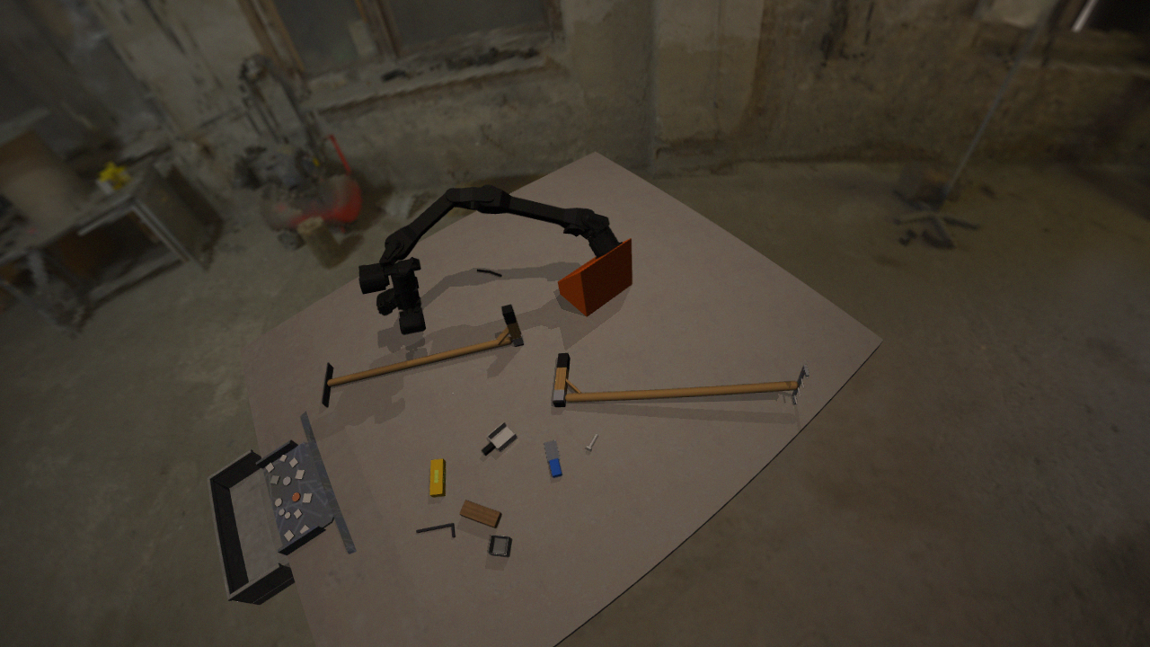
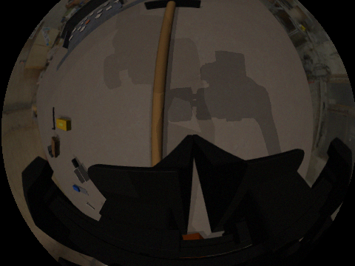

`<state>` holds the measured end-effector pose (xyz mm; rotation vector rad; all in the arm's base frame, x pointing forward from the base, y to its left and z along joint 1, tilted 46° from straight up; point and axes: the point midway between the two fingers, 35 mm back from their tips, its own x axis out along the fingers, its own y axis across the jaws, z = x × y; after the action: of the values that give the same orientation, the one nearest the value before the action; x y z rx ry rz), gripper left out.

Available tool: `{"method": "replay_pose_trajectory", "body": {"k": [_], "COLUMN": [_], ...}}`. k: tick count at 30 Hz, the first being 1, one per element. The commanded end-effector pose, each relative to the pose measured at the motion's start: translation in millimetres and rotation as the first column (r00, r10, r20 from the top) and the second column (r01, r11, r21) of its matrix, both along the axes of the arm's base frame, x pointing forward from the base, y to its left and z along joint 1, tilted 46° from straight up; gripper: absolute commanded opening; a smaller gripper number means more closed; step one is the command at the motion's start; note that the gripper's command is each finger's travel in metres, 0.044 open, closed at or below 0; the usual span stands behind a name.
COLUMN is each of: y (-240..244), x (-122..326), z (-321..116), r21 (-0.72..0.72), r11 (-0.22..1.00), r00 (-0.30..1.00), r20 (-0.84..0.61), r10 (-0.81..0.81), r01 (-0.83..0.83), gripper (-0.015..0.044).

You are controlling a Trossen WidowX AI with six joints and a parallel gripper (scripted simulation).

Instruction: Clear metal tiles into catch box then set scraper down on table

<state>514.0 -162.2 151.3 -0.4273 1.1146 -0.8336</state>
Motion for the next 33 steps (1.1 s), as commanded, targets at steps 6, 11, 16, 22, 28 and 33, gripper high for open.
{"method": "replay_pose_trajectory", "body": {"k": [6,11,16,22,28,33], "y": [-21,-31,-40,-52,-63,-72], "x": [0,-1,-2,-3,-6,-8], "z": [-19,-28,-37,-47,-58,-66], "r21": [0.005,0.006,0.006,0.006,0.006,0.005], "r11": [1.000,1.000,1.000,1.000,1.000,0.999], "r00": [1.000,1.000,1.000,1.000,0.999,0.999], "r20": [0.000,0.004,0.009,0.014,0.019,0.024], "r10": [-0.010,-0.014,-0.018,-0.023,-0.028,-0.031], "r01": [0.010,0.014,0.018,0.023,0.028,0.031], "gripper": [0.0000,0.0000,0.0000,0.0000,0.0000,0.0000]}}
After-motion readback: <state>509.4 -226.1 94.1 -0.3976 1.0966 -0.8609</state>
